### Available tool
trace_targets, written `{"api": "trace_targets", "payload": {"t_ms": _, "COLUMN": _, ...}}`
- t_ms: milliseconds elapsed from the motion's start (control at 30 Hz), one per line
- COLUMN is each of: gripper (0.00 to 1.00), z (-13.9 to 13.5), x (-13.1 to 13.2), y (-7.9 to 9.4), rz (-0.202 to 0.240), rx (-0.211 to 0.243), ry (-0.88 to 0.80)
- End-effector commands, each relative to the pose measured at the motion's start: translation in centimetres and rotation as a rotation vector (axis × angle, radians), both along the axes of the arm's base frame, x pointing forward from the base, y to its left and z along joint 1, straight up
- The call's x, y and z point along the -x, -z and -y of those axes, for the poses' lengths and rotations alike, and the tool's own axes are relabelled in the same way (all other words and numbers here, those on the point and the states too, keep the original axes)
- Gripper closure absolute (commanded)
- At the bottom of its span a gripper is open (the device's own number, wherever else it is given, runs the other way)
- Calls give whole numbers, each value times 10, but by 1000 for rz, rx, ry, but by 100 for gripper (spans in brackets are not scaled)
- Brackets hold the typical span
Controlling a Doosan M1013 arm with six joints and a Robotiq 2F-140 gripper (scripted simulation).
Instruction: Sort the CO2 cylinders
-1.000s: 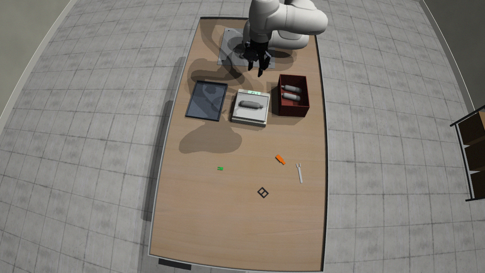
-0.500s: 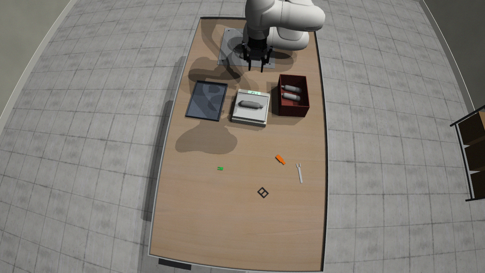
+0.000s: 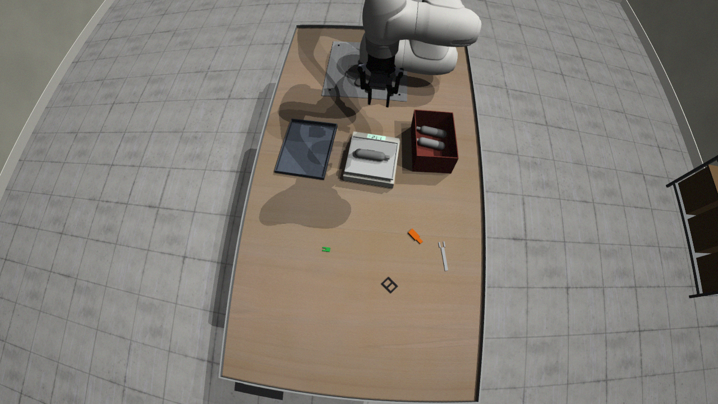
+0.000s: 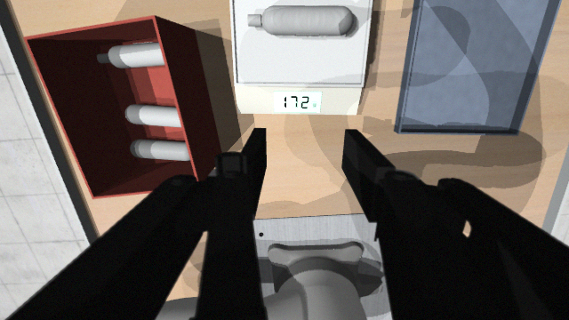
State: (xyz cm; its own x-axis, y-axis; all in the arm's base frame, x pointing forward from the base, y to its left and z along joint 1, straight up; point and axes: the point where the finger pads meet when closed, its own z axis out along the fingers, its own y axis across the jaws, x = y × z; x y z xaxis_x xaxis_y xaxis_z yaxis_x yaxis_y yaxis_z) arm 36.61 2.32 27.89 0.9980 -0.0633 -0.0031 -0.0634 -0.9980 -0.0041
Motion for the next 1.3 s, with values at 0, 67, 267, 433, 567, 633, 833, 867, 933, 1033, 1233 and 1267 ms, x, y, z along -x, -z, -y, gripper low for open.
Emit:
{"api": "trace_targets", "payload": {"t_ms": 0, "gripper": 59, "z": 0, "x": 0, "y": 0, "rz": 1, "rx": 0, "ry": 0}}
{"api": "trace_targets", "payload": {"t_ms": 67, "gripper": 59, "z": 0, "x": 0, "y": 0, "rz": 1, "rx": 0, "ry": 0}}
{"api": "trace_targets", "payload": {"t_ms": 267, "gripper": 59, "z": 0, "x": 0, "y": 0, "rz": 1, "rx": 0, "ry": 0}}
{"api": "trace_targets", "payload": {"t_ms": 433, "gripper": 59, "z": 0, "x": 0, "y": 0, "rz": 1, "rx": 0, "ry": 0}}
{"api": "trace_targets", "payload": {"t_ms": 567, "gripper": 59, "z": 0, "x": 0, "y": 0, "rz": 1, "rx": 0, "ry": 0}}
{"api": "trace_targets", "payload": {"t_ms": 633, "gripper": 59, "z": 0, "x": 0, "y": 0, "rz": 1, "rx": 0, "ry": 0}}
{"api": "trace_targets", "payload": {"t_ms": 833, "gripper": 59, "z": 0, "x": -1, "y": 0, "rz": 1, "rx": 0, "ry": 5}}
{"api": "trace_targets", "payload": {"t_ms": 867, "gripper": 59, "z": 0, "x": -1, "y": 0, "rz": 1, "rx": 0, "ry": 16}}
{"api": "trace_targets", "payload": {"t_ms": 933, "gripper": 59, "z": 0, "x": -5, "y": 2, "rz": 1, "rx": 0, "ry": 67}}
{"api": "trace_targets", "payload": {"t_ms": 1033, "gripper": 59, "z": 0, "x": -8, "y": 4, "rz": 0, "rx": 0, "ry": 109}}
{"api": "trace_targets", "payload": {"t_ms": 1233, "gripper": 59, "z": 3, "x": -39, "y": 26, "rz": -2, "rx": -1, "ry": 501}}
{"api": "trace_targets", "payload": {"t_ms": 1267, "gripper": 59, "z": 3, "x": -45, "y": 31, "rz": -2, "rx": -2, "ry": 553}}
